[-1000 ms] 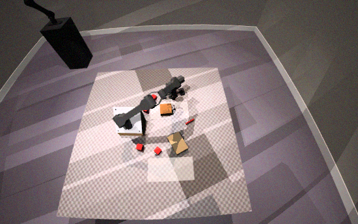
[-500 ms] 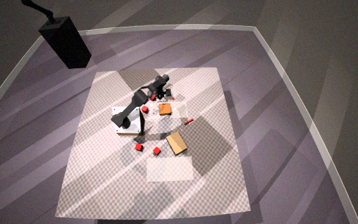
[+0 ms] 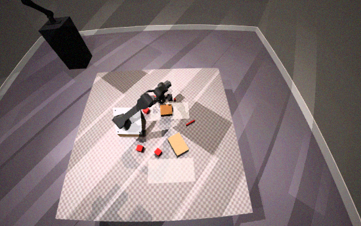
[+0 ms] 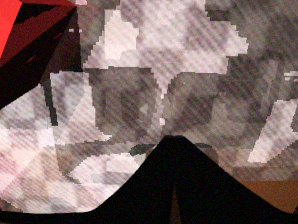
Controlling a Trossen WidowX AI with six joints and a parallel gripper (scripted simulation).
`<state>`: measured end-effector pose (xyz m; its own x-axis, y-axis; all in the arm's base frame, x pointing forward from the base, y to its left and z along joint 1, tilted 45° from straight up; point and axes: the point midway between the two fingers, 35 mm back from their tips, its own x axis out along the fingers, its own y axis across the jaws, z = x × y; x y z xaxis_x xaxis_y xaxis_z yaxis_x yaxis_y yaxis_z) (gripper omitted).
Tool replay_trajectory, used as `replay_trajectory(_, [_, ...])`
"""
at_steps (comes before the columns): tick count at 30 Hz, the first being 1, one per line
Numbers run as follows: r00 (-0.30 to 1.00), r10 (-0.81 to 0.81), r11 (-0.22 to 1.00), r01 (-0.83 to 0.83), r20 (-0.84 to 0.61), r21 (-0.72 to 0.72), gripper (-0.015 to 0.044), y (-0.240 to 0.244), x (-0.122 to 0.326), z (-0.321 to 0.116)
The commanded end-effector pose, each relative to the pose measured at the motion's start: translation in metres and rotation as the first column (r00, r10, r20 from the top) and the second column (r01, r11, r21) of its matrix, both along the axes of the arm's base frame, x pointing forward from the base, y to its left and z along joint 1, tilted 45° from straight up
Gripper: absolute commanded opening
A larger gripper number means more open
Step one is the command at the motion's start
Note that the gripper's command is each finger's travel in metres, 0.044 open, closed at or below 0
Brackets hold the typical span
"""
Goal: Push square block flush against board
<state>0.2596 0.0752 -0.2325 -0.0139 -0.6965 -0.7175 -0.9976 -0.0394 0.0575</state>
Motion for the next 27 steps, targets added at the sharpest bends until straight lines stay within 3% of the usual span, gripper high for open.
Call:
replay_trajectory(1, [1.000,0.004,1.000,-0.004,-0.002,-0.003,0.0000,-0.003,0.000,0.002])
replay_trajectory(27, [1.000,0.004,1.000,-0.004,-0.002,-0.002,0.0000,-0.015,0.003,0.014])
